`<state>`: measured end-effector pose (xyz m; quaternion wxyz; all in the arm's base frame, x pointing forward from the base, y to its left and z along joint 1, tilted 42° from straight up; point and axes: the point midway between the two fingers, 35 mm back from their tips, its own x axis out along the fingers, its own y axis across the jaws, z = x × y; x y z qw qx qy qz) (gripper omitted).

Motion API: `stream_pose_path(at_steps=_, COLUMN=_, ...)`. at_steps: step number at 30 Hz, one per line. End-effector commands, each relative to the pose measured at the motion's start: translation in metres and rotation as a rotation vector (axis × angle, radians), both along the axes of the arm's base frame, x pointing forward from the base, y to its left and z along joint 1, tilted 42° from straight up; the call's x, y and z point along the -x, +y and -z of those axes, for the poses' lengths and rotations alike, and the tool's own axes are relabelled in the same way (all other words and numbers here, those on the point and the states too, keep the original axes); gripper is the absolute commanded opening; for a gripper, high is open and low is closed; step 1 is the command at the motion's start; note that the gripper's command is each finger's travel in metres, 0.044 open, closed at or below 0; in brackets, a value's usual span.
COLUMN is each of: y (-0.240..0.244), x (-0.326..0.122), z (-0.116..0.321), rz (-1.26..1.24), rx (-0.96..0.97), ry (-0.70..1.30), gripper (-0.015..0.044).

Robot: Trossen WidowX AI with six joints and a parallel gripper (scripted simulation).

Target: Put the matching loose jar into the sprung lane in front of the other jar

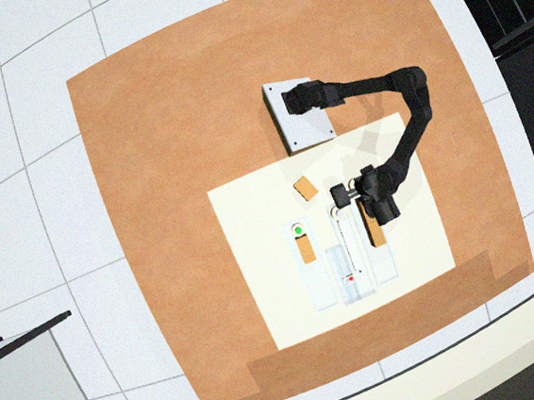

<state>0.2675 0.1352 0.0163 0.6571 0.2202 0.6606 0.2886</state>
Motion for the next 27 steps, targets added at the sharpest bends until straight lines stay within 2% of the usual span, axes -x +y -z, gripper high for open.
stream_pose_path(at_steps=1, y=0.005, x=0.003, z=0.008, rz=0.001, rx=-0.001, ry=0.013, gripper=0.044)
stream_pose_path(at_steps=14, y=0.017, x=0.005, z=0.021, rz=0.001, rx=-0.002, ry=0.013, gripper=0.044)
stream_pose_path(at_steps=24, y=0.017, x=0.005, z=0.021, rz=0.001, rx=-0.002, ry=0.013, gripper=0.0177)
stream_pose_path(at_steps=27, y=0.017, x=0.005, z=0.021, rz=0.001, rx=-0.002, ry=0.013, gripper=0.0157)
